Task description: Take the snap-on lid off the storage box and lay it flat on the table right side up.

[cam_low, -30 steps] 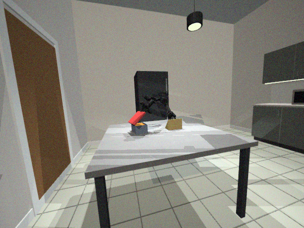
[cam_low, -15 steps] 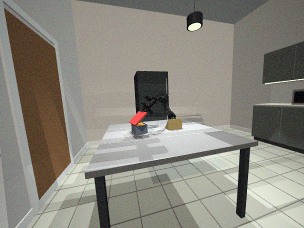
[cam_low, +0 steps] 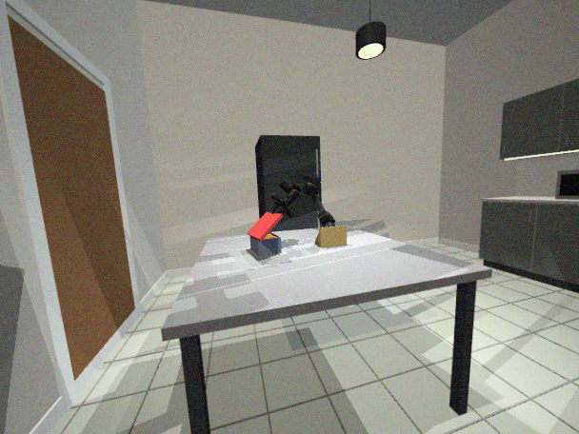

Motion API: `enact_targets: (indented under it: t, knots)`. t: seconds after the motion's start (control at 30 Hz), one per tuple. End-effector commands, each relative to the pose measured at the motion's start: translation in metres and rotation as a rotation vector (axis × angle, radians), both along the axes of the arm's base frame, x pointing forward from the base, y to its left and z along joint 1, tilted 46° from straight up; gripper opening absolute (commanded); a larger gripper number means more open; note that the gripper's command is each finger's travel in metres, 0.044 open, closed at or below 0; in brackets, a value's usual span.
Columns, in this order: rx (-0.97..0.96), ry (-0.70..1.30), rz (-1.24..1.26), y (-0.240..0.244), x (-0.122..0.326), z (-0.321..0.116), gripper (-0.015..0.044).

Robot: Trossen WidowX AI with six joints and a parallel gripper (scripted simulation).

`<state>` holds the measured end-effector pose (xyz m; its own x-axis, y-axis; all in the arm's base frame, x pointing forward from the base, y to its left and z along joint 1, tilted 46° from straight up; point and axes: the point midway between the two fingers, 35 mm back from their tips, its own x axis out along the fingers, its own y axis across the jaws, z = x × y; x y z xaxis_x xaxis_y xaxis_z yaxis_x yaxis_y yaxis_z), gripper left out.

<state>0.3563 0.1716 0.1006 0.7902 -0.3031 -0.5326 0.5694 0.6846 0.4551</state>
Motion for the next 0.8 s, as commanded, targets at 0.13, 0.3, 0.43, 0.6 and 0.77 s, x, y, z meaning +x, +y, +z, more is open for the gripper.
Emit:
enact_targets:
  t: [0.13,0.3,0.43,0.6,0.77]
  knots:
    - [0.008,-0.007,0.003,0.013,-0.006,-0.01,0.0]
    - [0.009,-0.007,0.003,0.02,-0.01,-0.017,0.0]
    - [0.009,-0.007,0.003,0.025,-0.012,-0.023,0.0]
    - [0.01,-0.007,0.003,0.031,-0.016,-0.03,0.0]
    - [0.01,-0.007,0.003,0.038,-0.019,-0.037,0.0]
